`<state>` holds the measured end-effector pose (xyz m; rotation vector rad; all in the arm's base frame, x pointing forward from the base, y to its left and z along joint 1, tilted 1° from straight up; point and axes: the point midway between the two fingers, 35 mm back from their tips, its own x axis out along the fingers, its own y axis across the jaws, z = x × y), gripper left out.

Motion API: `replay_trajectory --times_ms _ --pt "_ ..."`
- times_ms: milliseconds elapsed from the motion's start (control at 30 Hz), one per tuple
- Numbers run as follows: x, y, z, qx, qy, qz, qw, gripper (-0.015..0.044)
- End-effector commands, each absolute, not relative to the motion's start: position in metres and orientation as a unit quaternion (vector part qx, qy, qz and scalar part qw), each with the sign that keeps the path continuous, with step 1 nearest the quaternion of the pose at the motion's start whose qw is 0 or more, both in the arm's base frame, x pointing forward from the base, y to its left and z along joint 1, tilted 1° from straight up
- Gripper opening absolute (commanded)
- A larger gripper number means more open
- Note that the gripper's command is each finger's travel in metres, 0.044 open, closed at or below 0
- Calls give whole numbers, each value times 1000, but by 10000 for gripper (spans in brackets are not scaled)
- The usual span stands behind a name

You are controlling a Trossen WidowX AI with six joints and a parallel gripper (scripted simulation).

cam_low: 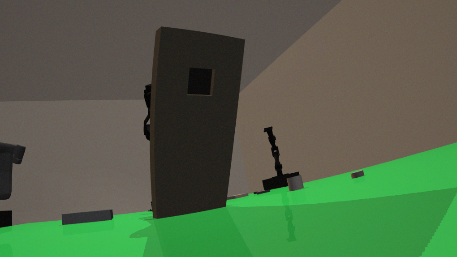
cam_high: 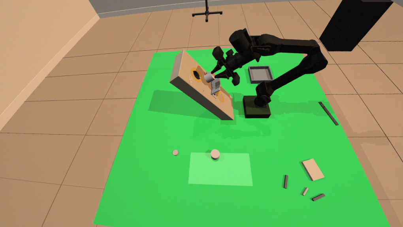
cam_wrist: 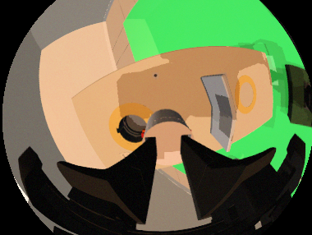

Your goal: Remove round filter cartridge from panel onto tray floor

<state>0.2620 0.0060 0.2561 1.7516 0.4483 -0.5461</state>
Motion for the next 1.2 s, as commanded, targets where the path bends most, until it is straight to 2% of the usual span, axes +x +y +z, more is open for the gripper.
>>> replay_trajectory --times_ms 0,200,333,367,800,1167 --pt "256 6 246 752 192 -230 588 0" --pt "249 6 230 752 192 -230 588 0" --pt "252 6 235 751 193 -235 586 105" --pt "252 6 235 751 193 -235 586 112" --pt "249 6 231 752 192 -230 588 112" --pt "285 7 298 752 191 -229 588 112"
